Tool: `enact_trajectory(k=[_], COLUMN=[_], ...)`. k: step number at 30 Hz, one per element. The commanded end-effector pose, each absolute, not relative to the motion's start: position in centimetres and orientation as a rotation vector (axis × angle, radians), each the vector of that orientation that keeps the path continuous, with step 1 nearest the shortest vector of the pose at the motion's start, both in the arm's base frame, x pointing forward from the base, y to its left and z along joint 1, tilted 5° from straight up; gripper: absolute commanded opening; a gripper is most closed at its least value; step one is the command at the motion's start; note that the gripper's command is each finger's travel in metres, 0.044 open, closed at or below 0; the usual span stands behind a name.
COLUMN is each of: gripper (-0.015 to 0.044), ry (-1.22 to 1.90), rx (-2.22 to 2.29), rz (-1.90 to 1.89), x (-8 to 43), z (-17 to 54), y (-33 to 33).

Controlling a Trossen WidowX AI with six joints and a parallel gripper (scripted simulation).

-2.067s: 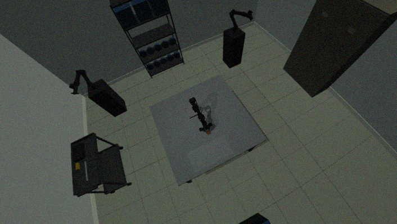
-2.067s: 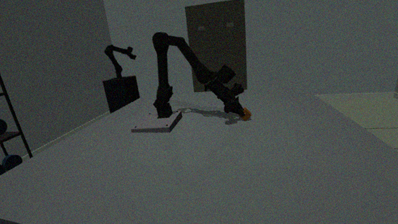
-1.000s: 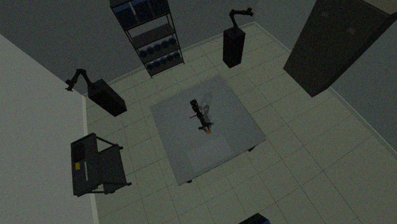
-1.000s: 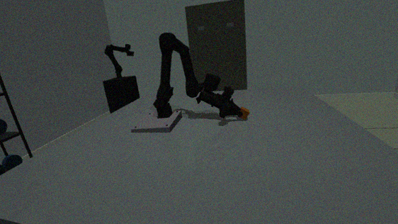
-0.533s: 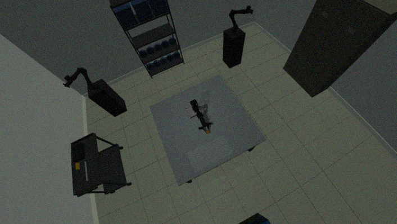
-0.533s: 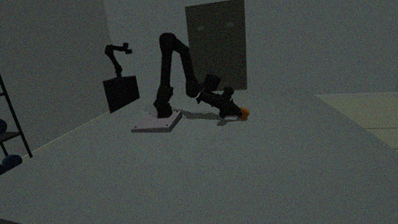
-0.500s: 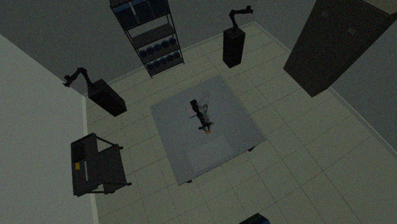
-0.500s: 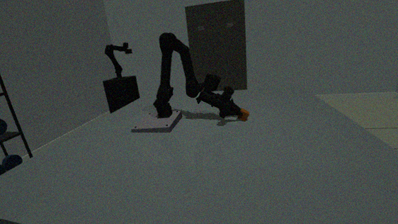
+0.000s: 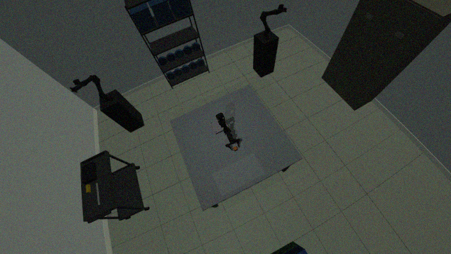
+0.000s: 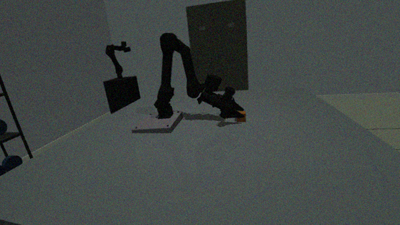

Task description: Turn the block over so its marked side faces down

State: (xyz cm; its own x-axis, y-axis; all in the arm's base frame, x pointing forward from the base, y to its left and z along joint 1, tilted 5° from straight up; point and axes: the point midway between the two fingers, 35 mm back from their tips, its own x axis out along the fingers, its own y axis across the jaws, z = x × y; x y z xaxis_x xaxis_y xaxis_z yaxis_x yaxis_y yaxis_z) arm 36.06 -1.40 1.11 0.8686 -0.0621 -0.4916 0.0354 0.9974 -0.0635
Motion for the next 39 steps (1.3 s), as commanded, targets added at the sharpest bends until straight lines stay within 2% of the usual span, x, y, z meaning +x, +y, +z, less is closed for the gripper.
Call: enact_trajectory(k=[1, 26, 33, 39], gripper=[0.044, 0.044, 0.044, 0.044], ry=[0.518, 0.532, 0.75, 0.967], rx=[-0.055, -0.058, -0.067, -0.047], rz=[-0.047, -0.046, -0.043, -0.055], x=[36.0, 36.2, 37.4, 35.7], z=[1.0, 1.1, 3.1, 6.5], y=[-1.4, -1.4, -1.4, -1.0])
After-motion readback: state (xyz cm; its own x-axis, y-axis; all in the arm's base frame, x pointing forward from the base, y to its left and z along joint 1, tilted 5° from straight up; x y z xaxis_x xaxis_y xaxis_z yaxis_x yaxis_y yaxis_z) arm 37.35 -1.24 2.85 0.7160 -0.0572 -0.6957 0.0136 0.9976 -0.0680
